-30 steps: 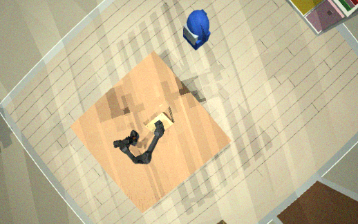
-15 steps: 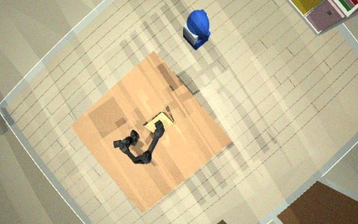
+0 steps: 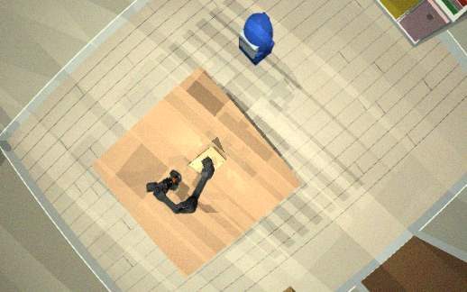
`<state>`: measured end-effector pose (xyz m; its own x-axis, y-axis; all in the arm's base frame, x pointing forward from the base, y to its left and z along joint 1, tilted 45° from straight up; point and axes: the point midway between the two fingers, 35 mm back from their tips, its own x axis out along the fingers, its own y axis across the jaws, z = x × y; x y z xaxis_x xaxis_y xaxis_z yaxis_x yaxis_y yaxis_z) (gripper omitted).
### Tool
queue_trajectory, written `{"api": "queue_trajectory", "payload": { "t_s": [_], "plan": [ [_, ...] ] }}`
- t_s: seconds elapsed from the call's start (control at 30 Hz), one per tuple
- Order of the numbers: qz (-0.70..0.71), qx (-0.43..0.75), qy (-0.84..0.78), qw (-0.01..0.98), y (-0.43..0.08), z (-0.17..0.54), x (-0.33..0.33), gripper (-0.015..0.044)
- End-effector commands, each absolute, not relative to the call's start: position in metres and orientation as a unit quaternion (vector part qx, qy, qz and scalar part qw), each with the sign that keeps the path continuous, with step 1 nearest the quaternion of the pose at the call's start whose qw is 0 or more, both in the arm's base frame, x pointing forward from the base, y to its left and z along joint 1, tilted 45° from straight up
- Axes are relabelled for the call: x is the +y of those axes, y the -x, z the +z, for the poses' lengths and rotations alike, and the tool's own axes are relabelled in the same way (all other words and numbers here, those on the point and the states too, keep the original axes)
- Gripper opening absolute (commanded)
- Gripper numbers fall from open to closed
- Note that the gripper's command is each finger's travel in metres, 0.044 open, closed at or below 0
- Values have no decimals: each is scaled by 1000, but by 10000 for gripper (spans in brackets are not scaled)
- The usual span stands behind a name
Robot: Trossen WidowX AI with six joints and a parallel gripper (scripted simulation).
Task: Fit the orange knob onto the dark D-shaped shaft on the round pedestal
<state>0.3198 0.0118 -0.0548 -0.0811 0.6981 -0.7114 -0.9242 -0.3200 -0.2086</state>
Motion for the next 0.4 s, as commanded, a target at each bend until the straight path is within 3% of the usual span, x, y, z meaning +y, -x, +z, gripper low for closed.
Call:
{"api": "queue_trajectory", "payload": {
  "t_s": [0.0, 0.37],
  "plan": [
    [708, 148, 391, 569, -328, -10, -35, 440],
    [708, 148, 391, 569, -328, -1, -45, 440]
  ]
}}
